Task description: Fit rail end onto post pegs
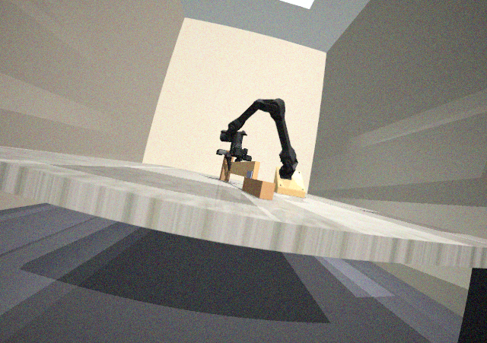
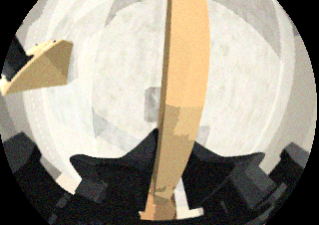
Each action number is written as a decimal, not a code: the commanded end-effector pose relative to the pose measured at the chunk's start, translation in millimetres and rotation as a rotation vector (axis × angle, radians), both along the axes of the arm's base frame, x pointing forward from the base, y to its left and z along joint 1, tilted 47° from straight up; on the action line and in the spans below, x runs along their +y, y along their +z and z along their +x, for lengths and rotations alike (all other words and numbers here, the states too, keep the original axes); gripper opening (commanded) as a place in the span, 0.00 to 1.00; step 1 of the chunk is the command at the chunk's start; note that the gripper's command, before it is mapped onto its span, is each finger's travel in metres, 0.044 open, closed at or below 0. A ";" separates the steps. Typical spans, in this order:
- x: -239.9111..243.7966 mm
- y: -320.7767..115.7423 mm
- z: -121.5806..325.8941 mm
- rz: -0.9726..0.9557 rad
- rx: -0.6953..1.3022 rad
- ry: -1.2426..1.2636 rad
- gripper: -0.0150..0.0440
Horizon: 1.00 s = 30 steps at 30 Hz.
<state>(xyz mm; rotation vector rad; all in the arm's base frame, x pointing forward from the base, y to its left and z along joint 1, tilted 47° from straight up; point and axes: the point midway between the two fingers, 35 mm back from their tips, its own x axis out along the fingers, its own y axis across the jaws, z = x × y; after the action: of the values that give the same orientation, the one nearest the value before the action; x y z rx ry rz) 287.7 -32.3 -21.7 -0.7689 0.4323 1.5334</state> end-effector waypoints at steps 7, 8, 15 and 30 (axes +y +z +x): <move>-4.4 -1.6 1.8 -0.003 -0.005 -0.004 0.25; -4.5 -1.8 1.9 -0.003 -0.005 -0.004 0.25; -5.9 -3.3 2.3 -0.003 -0.005 -0.004 0.25; -9.0 -6.1 3.2 -0.003 -0.005 -0.004 0.25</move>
<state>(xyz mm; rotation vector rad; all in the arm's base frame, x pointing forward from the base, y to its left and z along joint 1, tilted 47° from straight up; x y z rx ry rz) 289.5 -38.3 -27.8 -0.7693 0.4326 1.5333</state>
